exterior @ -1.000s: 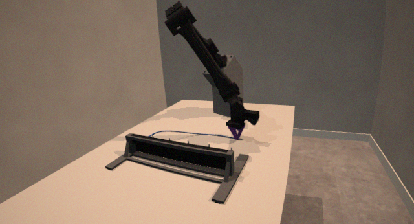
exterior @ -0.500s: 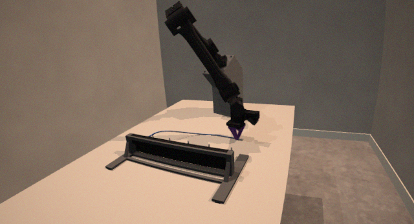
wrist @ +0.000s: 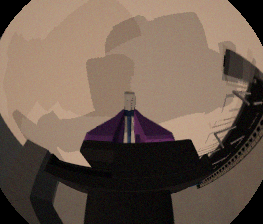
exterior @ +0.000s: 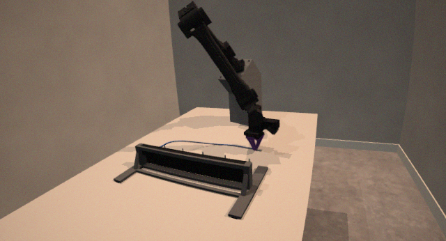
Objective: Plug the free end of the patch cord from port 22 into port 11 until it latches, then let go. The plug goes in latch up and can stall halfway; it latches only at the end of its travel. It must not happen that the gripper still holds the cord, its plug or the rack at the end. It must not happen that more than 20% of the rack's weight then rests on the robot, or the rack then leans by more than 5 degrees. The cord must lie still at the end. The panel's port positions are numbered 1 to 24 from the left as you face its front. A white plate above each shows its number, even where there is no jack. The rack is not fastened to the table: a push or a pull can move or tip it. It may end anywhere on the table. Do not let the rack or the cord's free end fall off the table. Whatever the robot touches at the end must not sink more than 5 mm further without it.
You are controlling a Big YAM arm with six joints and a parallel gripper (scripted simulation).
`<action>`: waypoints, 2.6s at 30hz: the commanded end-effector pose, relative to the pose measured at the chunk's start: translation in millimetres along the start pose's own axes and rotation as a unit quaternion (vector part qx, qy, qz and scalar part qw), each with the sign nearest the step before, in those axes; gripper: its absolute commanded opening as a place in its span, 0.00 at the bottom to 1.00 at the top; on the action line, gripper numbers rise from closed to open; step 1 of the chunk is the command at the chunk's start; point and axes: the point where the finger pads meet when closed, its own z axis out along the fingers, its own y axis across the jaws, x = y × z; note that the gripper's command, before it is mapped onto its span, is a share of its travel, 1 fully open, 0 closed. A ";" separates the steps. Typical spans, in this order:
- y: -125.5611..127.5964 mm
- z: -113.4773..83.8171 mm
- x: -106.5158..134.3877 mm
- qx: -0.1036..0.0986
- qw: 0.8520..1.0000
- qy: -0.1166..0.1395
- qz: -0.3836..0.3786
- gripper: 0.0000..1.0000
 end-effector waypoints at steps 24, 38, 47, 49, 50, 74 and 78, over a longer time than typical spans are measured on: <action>2.3 -30.6 -5.5 0.002 1.000 -0.008 -0.004 0.00; 1.4 -52.3 -5.9 0.003 1.000 -0.009 -0.003 0.00; 0.7 -64.8 -6.2 0.004 1.000 -0.009 -0.002 0.00; 0.5 -65.7 -6.2 0.004 1.000 -0.009 -0.002 0.00; 0.5 -65.7 -6.2 0.004 1.000 -0.009 -0.002 0.00; -3.3 -68.5 -5.4 0.005 1.000 -0.008 0.000 0.00; -5.3 -68.8 -5.6 0.007 1.000 -0.008 0.002 0.00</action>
